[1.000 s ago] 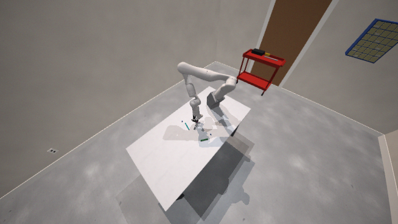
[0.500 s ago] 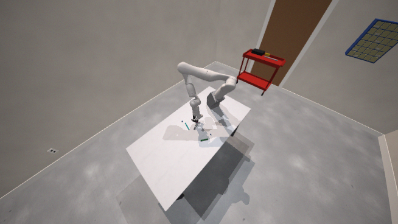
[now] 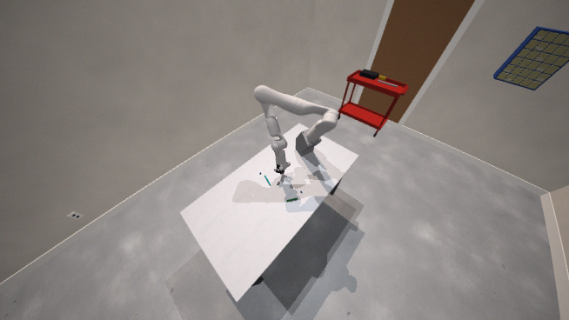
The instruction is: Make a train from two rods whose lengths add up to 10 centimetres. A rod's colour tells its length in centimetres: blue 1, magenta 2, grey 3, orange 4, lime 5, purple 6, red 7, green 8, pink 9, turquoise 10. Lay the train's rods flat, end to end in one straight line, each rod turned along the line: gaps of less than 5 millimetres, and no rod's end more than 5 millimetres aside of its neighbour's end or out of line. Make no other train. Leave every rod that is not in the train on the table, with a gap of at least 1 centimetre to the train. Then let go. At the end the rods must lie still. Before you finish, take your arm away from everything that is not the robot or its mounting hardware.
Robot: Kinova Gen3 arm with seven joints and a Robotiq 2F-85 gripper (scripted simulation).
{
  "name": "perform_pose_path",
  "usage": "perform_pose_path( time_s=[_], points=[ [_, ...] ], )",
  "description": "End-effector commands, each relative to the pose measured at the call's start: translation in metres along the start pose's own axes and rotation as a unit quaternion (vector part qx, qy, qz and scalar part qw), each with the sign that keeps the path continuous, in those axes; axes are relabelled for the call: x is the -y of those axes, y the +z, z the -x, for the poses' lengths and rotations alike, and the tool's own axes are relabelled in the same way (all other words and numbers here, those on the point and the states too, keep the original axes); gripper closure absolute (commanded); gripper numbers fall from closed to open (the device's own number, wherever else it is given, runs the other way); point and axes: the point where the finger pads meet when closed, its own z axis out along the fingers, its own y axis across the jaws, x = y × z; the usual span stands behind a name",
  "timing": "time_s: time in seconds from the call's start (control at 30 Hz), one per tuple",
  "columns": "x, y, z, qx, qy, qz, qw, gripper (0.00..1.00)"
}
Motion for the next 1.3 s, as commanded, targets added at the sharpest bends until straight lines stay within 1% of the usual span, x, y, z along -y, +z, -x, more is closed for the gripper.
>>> perform_pose_path(
  time_s=[0.0, 0.3, 0.37, 0.6, 0.8, 1.2, 1.27],
  points=[
    [-0.005, -0.016, 0.005, 0.006, -0.001, 0.007, 1.0, 0.95],
    [-0.004, -0.058, 0.004, 0.006, -0.001, 0.007, 1.0, 0.95],
    [-0.004, -0.058, 0.004, 0.006, -0.001, 0.007, 1.0, 0.95],
    [-0.004, -0.077, 0.004, 0.006, -0.001, 0.007, 1.0, 0.95],
    [-0.004, -0.082, 0.004, 0.006, -0.001, 0.007, 1.0, 0.95],
    [-0.004, -0.083, 0.004, 0.006, -0.002, 0.007, 1.0, 0.95],
    [-0.003, -0.082, -0.003, 0.007, -0.018, 0.005, 1.0, 0.95]
  ],
)
